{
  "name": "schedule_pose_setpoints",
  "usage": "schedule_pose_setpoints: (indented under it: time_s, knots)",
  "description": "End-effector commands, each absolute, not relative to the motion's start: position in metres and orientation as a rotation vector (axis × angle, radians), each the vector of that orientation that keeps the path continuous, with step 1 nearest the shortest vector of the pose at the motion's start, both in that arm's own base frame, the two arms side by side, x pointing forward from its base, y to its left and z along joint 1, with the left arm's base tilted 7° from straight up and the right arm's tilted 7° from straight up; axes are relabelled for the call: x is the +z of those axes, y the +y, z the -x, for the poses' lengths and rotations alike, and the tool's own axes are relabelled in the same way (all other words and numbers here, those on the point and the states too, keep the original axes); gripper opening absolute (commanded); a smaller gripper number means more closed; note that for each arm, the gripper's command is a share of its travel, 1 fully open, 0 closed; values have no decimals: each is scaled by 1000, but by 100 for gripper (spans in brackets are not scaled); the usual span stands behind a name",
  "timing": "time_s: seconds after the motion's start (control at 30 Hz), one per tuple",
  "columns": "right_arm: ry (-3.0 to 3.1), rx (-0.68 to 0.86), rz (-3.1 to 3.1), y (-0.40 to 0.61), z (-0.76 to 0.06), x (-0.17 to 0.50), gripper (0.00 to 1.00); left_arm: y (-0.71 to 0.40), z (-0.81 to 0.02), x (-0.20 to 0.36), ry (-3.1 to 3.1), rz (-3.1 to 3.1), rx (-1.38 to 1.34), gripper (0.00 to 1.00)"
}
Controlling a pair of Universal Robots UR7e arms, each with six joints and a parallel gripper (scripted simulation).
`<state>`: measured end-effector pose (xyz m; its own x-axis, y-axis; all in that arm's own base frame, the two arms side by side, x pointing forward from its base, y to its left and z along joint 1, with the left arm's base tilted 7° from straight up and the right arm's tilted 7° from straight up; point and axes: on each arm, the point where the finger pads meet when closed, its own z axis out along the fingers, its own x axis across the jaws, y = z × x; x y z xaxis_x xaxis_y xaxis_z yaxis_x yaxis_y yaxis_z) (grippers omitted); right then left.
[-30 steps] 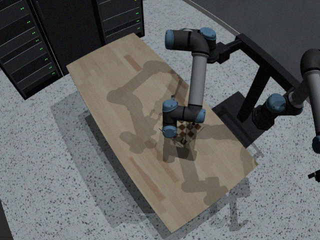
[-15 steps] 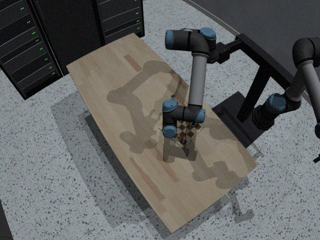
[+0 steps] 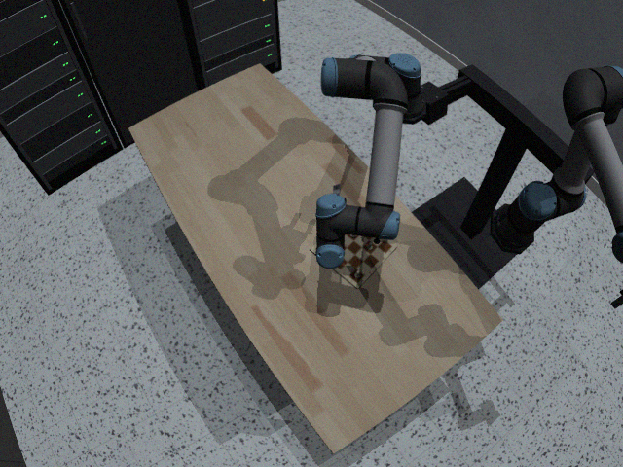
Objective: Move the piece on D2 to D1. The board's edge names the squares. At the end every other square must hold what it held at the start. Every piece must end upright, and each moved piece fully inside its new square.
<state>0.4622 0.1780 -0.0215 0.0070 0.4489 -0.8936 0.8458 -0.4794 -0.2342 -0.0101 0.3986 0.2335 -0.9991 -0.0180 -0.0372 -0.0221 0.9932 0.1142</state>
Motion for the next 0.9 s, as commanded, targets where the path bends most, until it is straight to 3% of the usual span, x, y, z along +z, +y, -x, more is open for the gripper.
schedule_pose_setpoints:
  time_s: [0.0,0.87]
  knots:
    - [1331,-1465,-1922,178,-462,-21,100,398,11,234,3100,36,181,100]
    - [1401,-1423,-1996,168,-465,-3,100,398,11,234,3100,36,181,100]
